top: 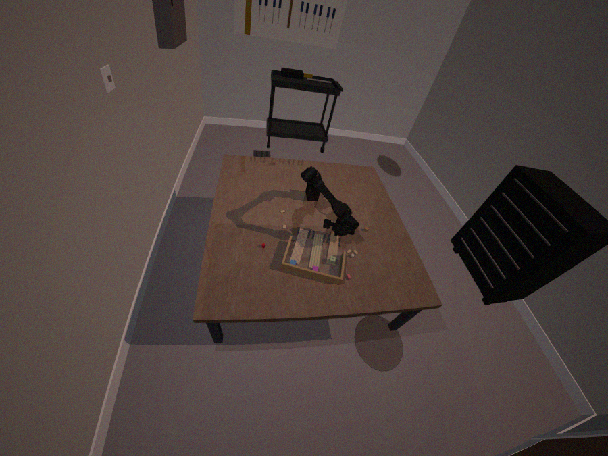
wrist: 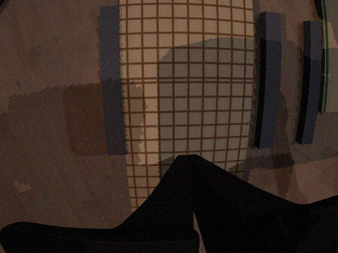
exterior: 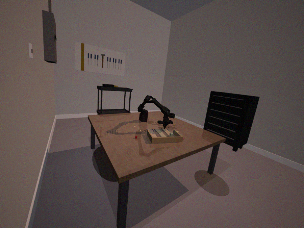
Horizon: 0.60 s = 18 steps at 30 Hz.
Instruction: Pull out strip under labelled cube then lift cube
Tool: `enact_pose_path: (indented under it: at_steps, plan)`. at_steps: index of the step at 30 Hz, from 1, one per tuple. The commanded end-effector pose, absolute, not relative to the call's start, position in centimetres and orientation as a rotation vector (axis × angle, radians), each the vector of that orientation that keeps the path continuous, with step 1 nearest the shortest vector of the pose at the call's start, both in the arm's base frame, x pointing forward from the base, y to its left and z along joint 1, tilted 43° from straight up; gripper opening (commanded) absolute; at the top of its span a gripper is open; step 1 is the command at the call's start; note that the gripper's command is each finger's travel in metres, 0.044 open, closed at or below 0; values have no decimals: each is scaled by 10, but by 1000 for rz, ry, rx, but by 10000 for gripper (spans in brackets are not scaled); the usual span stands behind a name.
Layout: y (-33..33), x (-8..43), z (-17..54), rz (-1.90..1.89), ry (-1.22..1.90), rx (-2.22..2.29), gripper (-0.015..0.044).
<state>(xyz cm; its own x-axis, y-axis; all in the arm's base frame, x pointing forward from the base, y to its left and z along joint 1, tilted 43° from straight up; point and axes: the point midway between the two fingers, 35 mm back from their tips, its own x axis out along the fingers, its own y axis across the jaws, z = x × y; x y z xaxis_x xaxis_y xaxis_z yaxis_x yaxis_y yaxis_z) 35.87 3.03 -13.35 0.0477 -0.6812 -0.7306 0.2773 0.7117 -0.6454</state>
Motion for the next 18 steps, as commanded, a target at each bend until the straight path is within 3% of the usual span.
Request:
enact_pose_path:
  at_steps: [1, 18]
  plan:
    - [30, 345, -140, -756, 1364, -371, 0]
    - [35, 321, -146, -756, 1365, -371, 0]
